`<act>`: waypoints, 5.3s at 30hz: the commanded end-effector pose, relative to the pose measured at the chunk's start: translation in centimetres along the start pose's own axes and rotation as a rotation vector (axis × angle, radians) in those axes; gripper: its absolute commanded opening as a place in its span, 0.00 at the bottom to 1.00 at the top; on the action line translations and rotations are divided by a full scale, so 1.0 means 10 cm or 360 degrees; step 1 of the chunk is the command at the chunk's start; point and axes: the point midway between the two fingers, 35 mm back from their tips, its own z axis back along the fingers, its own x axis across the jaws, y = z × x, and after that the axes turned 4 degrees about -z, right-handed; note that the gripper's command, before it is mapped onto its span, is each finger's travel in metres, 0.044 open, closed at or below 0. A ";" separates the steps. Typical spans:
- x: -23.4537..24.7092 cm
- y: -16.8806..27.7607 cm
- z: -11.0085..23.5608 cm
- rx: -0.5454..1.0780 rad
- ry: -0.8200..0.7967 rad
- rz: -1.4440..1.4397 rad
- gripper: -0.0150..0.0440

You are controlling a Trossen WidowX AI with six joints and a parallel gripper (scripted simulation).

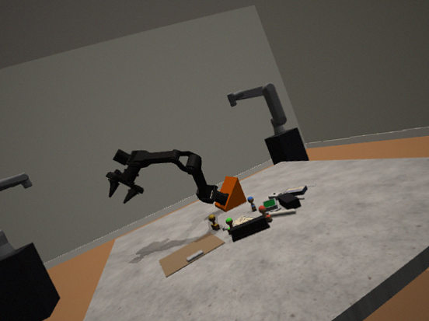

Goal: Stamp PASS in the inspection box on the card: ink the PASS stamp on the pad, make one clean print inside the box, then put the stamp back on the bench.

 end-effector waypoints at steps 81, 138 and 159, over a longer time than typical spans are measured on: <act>-1.03 4.75 1.03 0.1751 -0.0160 0.3490 0.62; -1.48 4.96 0.60 0.1754 -0.0149 0.3483 0.41; -1.43 4.95 0.65 0.1757 -0.0150 0.3482 0.25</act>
